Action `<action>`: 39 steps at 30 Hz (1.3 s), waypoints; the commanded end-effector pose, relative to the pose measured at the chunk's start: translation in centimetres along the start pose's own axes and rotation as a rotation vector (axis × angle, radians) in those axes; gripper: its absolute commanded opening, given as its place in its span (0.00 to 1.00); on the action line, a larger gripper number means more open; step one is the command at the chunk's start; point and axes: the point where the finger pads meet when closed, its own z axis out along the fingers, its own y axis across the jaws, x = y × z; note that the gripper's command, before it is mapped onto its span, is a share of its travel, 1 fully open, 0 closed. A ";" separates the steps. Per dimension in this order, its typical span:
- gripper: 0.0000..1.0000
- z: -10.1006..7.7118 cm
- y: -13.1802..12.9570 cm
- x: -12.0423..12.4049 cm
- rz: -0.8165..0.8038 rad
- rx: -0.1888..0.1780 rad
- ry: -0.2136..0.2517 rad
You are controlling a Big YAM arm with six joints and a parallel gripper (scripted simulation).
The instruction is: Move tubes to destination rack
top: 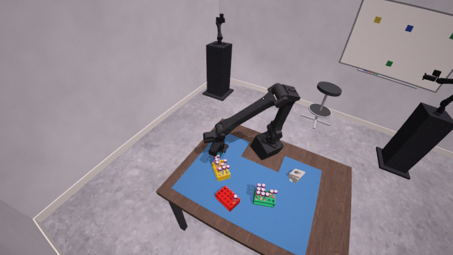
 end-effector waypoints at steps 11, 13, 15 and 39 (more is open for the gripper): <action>0.30 0.2 -0.6 -0.4 0.013 0.006 0.000; 0.30 -0.8 -1.1 -0.9 -0.001 0.026 -0.019; 0.30 -0.8 -1.1 -0.9 -0.001 0.026 -0.019; 0.30 -3.7 -0.8 -1.7 -0.027 0.035 -0.023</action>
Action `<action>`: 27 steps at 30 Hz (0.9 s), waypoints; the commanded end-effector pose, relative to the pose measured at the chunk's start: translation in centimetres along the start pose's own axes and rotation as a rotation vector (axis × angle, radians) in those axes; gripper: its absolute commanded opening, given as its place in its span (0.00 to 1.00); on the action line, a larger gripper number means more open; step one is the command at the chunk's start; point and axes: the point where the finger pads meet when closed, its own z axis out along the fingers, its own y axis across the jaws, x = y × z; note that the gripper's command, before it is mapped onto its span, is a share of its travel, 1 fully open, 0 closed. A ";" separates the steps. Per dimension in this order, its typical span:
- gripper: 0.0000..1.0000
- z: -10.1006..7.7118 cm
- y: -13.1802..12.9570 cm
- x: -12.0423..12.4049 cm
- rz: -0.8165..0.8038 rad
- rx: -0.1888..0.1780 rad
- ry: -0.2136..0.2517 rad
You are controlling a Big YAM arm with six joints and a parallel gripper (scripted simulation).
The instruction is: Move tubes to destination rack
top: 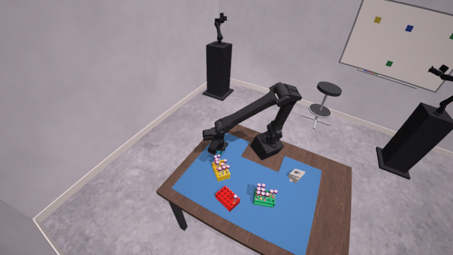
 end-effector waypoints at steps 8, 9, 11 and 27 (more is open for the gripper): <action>0.30 -4.8 -1.5 -1.2 -0.020 0.050 -0.034; 0.30 -4.5 -1.0 -0.6 -0.015 0.037 -0.025; 0.30 -5.7 -1.2 -1.7 -0.033 0.052 -0.035; 0.30 -6.3 2.6 -1.6 -0.135 0.008 -0.008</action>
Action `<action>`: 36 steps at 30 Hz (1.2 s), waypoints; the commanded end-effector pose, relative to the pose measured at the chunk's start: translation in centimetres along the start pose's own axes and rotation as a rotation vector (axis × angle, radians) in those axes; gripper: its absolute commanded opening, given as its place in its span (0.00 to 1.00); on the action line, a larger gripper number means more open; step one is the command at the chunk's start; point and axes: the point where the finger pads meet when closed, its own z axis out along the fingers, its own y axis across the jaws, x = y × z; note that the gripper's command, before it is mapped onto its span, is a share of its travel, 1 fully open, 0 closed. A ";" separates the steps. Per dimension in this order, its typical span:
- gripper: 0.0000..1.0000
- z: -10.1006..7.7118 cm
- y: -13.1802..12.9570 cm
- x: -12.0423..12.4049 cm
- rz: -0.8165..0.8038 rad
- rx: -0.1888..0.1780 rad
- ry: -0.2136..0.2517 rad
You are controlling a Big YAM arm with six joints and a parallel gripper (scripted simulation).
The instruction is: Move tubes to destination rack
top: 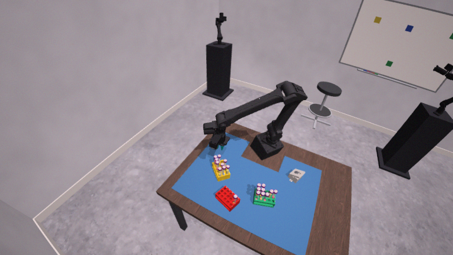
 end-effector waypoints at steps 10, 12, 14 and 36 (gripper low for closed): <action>0.30 -1.0 6.3 -4.8 -0.377 0.016 -0.016; 0.30 -0.9 7.5 -5.5 -0.428 0.014 -0.016; 0.30 -1.8 8.2 -7.2 -0.435 0.032 -0.031; 0.30 -1.5 18.1 -15.7 -0.409 0.020 -0.030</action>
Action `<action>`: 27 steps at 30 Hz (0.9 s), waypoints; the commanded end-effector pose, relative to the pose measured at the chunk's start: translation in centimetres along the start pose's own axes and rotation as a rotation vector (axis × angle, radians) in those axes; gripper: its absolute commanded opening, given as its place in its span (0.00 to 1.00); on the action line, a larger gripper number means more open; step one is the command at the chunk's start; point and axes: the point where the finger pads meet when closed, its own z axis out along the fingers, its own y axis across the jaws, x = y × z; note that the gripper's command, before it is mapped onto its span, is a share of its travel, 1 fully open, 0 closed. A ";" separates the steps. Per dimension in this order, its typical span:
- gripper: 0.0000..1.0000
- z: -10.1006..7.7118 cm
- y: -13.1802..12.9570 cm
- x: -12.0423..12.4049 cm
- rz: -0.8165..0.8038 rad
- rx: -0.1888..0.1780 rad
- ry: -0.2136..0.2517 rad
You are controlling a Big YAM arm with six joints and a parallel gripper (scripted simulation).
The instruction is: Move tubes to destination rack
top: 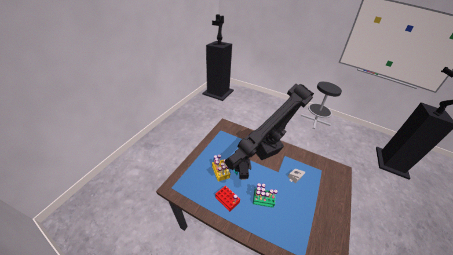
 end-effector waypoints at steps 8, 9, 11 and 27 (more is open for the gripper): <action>0.30 -1.1 -2.0 -5.6 0.043 0.027 -0.025; 0.30 -1.1 -2.2 -6.2 0.043 0.029 -0.026; 0.30 -1.0 -2.3 -7.2 0.044 0.025 -0.024; 0.30 0.7 -3.1 -9.8 0.074 0.003 0.002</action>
